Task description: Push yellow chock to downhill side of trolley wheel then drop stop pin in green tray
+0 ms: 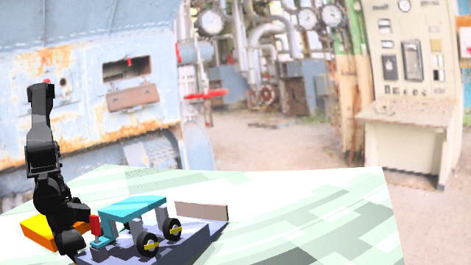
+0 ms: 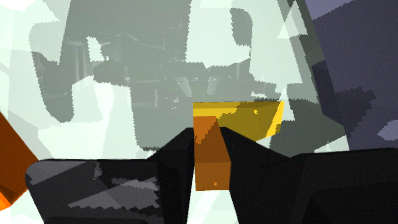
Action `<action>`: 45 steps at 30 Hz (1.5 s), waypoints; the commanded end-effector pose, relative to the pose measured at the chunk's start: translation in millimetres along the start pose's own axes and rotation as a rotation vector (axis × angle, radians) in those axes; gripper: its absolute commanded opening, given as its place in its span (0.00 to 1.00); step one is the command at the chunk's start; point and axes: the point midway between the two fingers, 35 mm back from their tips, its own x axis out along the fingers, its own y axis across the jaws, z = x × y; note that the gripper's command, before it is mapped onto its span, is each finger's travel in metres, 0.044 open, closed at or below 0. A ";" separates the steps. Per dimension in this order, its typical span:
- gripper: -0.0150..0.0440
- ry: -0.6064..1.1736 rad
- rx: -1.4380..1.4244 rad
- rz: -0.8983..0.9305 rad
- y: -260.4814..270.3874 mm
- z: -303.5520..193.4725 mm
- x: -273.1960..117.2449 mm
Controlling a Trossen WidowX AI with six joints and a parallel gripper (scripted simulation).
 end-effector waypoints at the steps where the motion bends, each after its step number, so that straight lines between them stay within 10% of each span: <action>1: 0.25 0.003 0.004 0.001 -0.8 -0.1 -10.8; 45: 0.25 0.005 0.006 0.006 -0.2 -0.2 -146.5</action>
